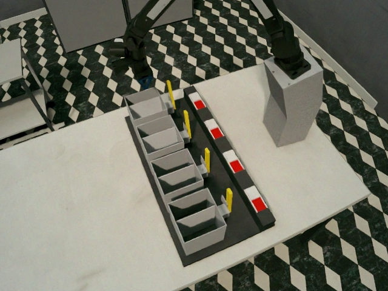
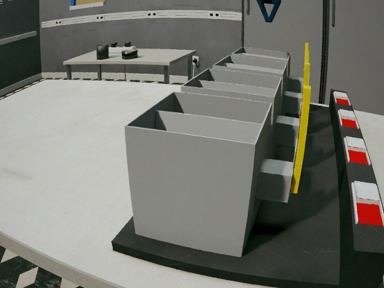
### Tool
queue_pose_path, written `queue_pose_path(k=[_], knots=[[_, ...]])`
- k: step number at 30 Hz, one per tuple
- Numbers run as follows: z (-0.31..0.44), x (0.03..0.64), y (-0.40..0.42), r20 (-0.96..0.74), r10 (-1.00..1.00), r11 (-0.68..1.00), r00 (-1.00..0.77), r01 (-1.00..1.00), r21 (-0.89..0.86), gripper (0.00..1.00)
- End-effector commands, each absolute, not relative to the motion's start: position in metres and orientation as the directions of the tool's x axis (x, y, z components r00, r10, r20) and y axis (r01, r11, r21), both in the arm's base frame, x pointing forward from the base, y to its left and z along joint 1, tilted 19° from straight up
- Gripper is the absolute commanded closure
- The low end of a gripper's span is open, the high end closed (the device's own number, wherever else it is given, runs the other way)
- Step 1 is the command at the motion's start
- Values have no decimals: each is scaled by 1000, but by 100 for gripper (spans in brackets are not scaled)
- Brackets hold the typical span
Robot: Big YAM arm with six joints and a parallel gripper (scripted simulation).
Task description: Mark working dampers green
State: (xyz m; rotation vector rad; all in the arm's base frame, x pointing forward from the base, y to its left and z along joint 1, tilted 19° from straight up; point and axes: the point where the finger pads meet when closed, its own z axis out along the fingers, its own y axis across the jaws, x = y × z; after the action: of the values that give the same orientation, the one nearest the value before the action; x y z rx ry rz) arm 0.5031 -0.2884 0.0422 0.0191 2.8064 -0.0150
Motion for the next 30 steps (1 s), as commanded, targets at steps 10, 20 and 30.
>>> queue_pose_path(k=[10, 20, 30], knots=[[86, 525, -303, -397, 40, 995, -917, 73, -68, 64], [86, 529, -296, -397, 22, 996, -917, 54, -70, 64], [86, 529, -296, -397, 22, 996, -917, 54, -70, 64]])
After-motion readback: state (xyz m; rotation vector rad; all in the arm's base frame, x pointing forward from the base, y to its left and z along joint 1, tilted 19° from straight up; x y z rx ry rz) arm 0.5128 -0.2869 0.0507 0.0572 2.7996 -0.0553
